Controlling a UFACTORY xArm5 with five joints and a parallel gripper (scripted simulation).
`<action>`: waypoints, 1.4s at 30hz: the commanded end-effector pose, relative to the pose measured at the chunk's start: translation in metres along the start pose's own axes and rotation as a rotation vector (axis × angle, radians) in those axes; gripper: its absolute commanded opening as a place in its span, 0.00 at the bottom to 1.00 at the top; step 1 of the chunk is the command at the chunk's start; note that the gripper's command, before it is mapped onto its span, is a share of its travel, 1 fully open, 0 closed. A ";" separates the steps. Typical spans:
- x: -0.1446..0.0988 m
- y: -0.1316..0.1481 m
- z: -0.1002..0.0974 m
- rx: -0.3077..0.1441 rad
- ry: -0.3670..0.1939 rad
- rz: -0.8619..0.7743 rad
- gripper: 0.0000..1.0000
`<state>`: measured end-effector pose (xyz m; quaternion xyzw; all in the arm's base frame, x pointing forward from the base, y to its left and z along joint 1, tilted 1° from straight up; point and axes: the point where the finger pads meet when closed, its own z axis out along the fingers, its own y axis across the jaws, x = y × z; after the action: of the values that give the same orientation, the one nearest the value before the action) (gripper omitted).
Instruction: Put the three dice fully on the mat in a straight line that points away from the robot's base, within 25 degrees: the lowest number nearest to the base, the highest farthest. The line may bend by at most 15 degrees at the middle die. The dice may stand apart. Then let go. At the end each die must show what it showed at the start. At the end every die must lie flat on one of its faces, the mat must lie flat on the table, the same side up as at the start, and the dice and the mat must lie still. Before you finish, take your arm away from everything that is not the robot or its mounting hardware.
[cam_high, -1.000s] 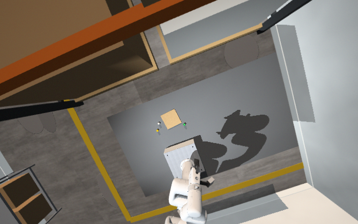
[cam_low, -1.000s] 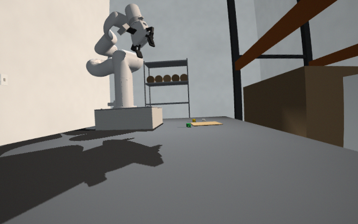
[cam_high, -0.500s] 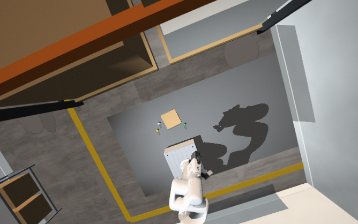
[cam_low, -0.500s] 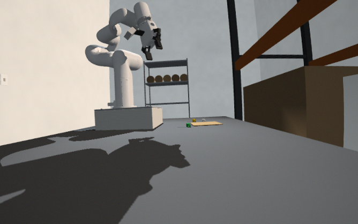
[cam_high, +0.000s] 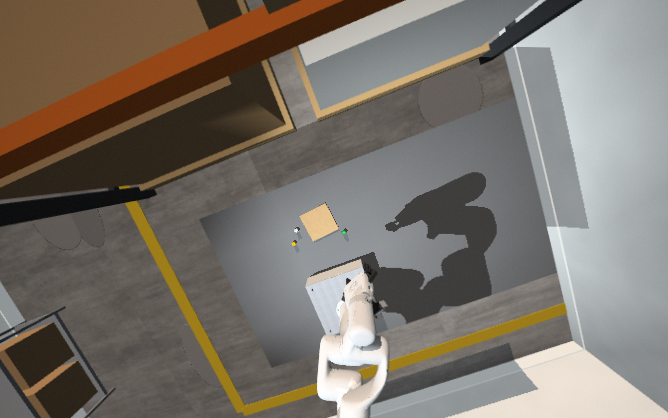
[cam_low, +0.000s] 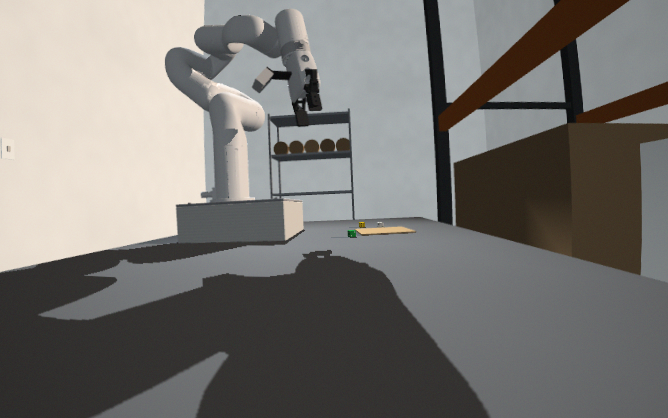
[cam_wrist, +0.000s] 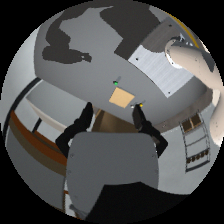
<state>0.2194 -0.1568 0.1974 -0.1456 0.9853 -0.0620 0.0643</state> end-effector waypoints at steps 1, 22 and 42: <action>-0.018 -0.009 0.032 -0.044 0.034 0.118 1.00; -0.043 0.003 0.136 -0.118 0.143 0.444 1.00; -0.044 0.006 0.145 -0.122 0.154 0.470 1.00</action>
<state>0.2793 -0.1525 0.0578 0.0890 0.9960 0.0036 -0.0084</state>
